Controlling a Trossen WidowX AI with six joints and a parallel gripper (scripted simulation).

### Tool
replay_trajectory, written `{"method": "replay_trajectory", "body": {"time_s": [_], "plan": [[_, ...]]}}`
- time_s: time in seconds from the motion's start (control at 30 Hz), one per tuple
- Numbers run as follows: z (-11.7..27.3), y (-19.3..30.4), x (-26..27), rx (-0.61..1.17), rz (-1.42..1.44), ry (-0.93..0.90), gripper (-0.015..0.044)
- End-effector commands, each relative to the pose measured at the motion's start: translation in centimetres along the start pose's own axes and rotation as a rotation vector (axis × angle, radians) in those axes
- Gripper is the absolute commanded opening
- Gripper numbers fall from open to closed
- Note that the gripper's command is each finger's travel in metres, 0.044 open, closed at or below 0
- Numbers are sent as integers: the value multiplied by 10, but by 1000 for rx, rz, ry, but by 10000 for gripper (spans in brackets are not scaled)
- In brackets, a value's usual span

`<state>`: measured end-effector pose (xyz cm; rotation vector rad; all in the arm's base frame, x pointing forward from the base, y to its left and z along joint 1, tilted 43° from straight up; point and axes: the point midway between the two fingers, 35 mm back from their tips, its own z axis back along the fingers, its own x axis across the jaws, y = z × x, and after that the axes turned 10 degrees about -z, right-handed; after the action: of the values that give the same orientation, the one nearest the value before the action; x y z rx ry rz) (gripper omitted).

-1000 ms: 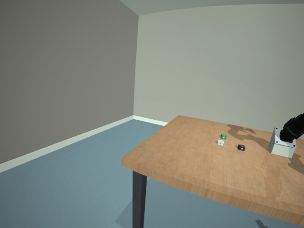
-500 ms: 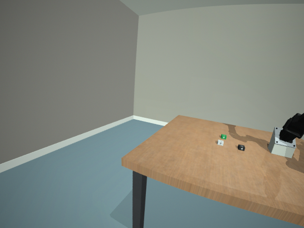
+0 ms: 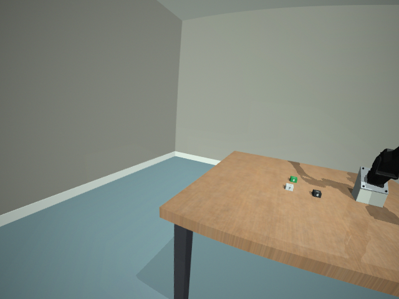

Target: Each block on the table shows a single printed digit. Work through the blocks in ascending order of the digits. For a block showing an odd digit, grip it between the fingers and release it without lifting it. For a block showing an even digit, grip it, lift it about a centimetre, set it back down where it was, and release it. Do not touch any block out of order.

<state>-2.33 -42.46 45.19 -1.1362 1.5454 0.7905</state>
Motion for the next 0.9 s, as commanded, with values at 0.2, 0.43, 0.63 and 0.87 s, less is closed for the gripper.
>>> {"method": "replay_trajectory", "body": {"time_s": [0.2,0.43,0.63,0.87], "plan": [[62,-126,102,-422,-111,-416,400],[140,-186,158,-641,-161,-734,400],[224,-217,197,-781,-175,-1045,400],[334,-223,229,-865,-137,-1452,400]]}}
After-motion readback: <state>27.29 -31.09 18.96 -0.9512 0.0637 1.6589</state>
